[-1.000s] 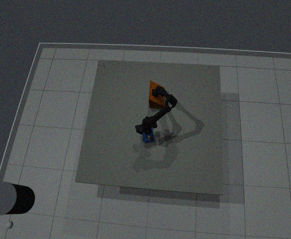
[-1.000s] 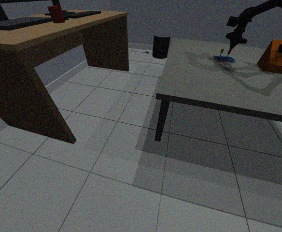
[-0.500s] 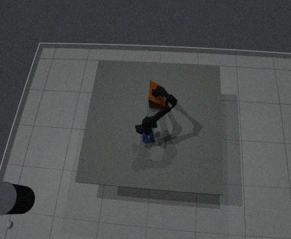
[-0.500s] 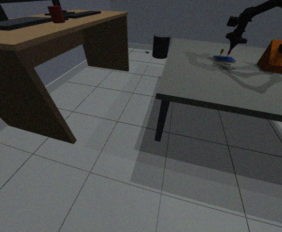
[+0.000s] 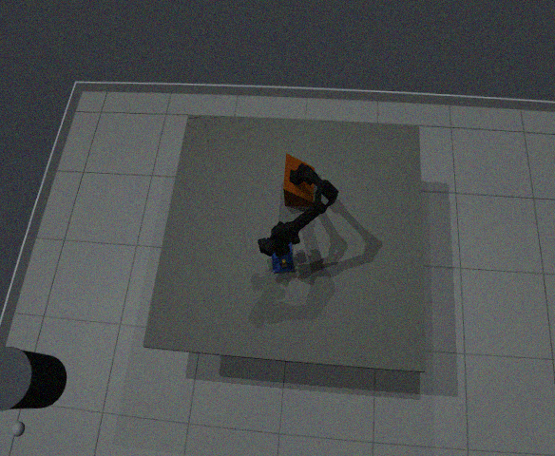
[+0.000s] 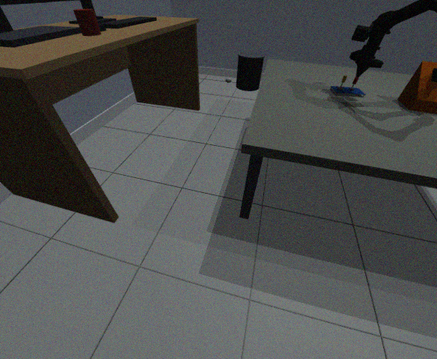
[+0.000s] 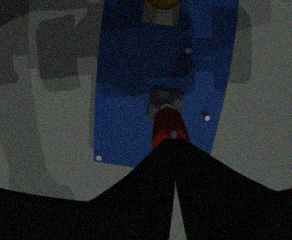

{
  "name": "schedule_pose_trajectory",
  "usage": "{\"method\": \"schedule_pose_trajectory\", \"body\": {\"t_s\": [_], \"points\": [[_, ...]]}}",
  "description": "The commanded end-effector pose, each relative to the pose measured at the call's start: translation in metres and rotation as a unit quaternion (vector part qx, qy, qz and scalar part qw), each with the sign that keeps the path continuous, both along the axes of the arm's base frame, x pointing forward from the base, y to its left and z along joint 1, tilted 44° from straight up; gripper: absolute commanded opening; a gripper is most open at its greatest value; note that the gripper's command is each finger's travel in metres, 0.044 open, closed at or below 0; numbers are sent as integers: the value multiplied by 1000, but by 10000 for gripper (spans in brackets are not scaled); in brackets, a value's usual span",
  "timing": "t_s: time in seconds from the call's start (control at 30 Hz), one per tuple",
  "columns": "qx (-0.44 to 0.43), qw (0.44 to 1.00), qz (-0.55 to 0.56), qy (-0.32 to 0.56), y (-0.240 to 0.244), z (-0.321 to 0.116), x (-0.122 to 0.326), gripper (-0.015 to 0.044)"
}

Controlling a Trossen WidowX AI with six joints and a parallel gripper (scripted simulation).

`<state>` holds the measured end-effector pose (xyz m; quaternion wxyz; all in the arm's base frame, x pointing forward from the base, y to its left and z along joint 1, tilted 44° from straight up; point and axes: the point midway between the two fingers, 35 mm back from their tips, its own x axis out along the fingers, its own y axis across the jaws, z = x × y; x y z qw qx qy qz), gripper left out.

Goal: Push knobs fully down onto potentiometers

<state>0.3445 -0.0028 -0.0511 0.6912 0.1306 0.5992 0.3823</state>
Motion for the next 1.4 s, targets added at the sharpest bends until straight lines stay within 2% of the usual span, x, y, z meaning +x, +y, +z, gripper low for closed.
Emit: {"method": "schedule_pose_trajectory", "body": {"t_s": [0.0, 1.37], "points": [[2, 1000, 3, 0, 7, -5, 1, 0], [3, 1000, 3, 0, 17, -15, 0, 0]]}}
